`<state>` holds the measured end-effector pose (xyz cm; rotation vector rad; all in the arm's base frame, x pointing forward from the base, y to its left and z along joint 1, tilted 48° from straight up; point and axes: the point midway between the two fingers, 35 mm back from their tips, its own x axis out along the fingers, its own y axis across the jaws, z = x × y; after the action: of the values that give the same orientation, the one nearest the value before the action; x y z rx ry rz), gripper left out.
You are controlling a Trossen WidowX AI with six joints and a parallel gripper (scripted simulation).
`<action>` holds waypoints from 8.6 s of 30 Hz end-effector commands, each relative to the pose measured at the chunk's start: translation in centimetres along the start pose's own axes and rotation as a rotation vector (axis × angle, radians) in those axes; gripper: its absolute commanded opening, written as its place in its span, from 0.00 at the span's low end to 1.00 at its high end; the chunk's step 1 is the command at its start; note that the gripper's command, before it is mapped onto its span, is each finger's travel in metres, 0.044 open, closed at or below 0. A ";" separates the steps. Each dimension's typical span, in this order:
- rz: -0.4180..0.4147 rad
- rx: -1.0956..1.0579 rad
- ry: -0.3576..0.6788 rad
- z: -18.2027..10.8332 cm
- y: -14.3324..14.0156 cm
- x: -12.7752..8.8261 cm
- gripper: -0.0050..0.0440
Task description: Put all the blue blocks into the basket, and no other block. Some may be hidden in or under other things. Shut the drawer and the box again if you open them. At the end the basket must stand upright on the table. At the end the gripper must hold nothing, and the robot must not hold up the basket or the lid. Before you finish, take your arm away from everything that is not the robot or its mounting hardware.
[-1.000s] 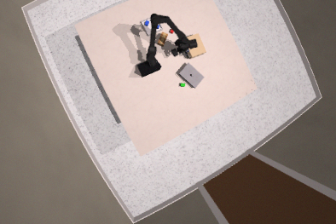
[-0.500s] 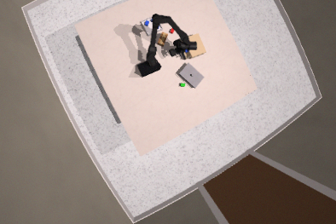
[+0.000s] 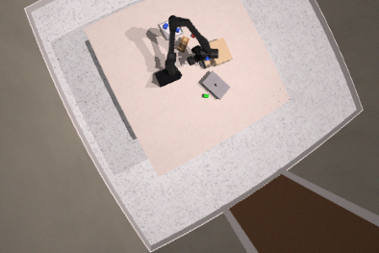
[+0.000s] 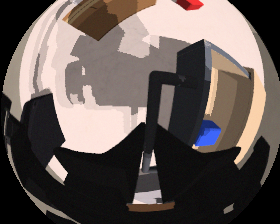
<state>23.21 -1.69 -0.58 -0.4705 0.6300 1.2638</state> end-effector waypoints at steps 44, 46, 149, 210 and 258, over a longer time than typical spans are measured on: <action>0.001 0.001 0.004 0.0 0.2 -6.7 0.40; 0.001 0.001 0.004 0.0 0.2 -7.0 0.40; -0.003 1.641 0.004 -1.2 -8.1 -0.1 0.10; 0.002 -0.411 0.004 24.7 5.9 -10.0 0.10; 0.003 -0.858 0.003 28.0 11.9 1.1 0.10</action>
<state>16.73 19.85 20.10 -1.1755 0.0439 1.4998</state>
